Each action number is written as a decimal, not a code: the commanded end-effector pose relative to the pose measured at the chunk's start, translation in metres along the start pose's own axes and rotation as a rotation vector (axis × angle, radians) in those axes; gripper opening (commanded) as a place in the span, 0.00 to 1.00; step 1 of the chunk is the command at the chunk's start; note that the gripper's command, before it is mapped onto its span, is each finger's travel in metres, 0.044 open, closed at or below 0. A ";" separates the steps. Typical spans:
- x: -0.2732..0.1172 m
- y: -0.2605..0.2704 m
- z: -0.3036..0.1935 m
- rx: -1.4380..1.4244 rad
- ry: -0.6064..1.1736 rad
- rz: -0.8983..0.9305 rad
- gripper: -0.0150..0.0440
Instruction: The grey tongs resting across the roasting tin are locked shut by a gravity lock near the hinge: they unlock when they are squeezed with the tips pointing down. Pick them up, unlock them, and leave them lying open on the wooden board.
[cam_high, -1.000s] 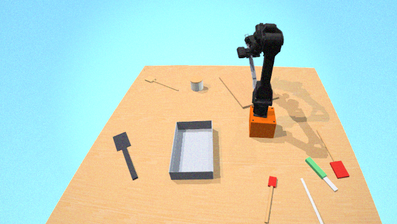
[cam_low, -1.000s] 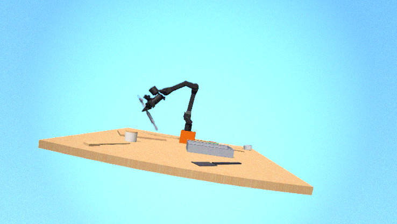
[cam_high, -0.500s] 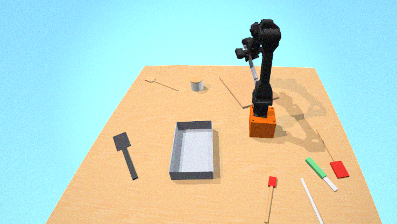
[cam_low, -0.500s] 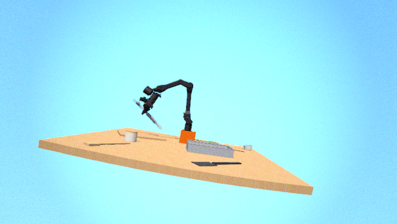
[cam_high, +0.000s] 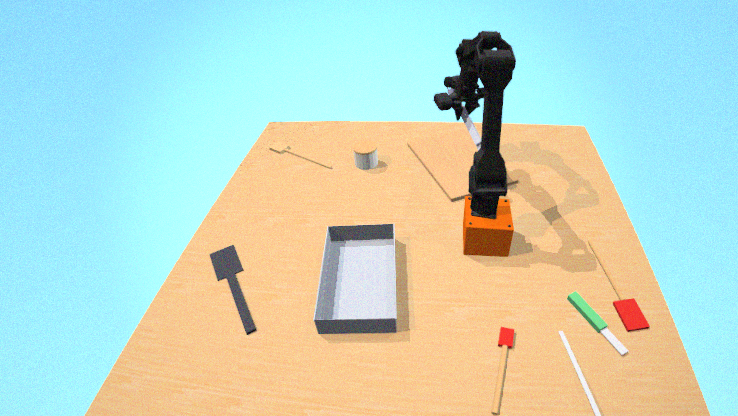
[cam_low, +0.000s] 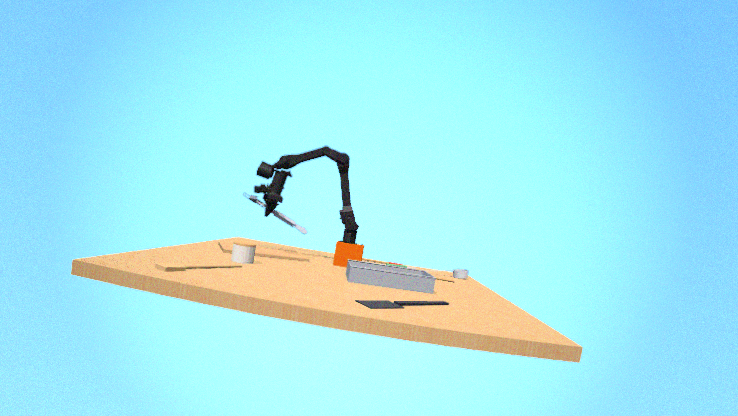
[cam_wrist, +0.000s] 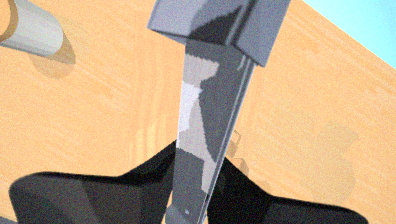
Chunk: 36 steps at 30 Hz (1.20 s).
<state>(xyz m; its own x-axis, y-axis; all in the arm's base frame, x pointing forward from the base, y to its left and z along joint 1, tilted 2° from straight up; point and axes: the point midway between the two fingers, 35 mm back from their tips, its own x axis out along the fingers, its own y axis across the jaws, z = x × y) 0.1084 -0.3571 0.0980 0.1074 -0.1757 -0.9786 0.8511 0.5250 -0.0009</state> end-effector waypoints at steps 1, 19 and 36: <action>-0.002 0.000 0.002 -0.019 0.049 -0.013 0.00; 0.001 0.003 -0.003 -0.057 0.200 -0.033 0.00; 0.028 0.001 -0.005 -0.057 0.199 -0.033 0.00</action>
<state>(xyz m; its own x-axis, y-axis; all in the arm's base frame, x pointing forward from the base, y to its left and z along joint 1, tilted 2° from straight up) 0.1099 -0.3568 0.0733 -0.0262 -0.0252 -0.9993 0.8244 0.5649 -0.0359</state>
